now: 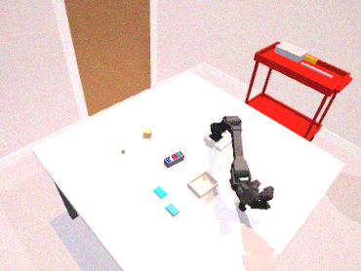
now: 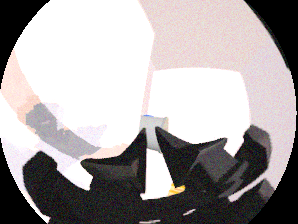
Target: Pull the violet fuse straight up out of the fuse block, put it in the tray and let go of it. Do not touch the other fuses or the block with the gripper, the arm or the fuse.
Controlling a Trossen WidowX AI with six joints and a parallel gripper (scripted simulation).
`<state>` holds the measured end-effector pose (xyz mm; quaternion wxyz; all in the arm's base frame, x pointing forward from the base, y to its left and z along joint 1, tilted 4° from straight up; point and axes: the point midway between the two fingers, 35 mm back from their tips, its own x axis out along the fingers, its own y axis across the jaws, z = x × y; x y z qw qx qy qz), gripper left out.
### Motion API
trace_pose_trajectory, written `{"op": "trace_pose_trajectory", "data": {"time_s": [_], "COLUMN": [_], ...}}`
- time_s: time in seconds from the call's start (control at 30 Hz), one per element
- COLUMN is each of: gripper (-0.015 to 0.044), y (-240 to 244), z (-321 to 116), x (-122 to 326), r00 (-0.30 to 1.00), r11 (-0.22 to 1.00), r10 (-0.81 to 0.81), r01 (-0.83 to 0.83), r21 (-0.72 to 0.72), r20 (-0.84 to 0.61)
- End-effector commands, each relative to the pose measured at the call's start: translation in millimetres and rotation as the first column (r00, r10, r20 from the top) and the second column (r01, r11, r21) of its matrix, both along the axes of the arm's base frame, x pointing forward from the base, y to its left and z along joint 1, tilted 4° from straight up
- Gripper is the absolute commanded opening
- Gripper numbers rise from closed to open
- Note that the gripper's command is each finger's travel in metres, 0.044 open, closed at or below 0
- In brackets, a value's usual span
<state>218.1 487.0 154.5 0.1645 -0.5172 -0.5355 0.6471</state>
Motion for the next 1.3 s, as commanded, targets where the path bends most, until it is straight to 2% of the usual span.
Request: {"op": "trace_pose_trajectory", "data": {"time_s": [0.0,0.2,0.33,0.47,0.67,0.9,0.97,1.27], "gripper": [0.0067,0.0067,0.0067,0.0067,0.0067,0.0067,0.0067,0.0067], "y": [-53,-146,-215,-287,-391,-495,-510,-512], "z": [-5,-16,-23,-30,-41,-51,-53,-53], "x": [51,108,130,138,123,72,60,65], "r00": [0.968,0.803,0.62,0.396,0.025,-0.375,-0.433,-0.44], "r11": [0.96,0.763,0.557,0.314,-0.069,-0.457,-0.512,-0.518], "r10": [-0.246,-0.593,-0.783,-0.918,-0.992,-0.877,-0.837,-0.832], "r01": [0.236,0.533,0.668,0.736,0.699,0.463,0.405,0.398], "r21": [-0.153,-0.366,-0.494,-0.6,-0.712,-0.759,-0.758,-0.757], "r20": [-0.047,-0.066,-0.044,0.005,0.12,0.3,0.334,0.338]}}
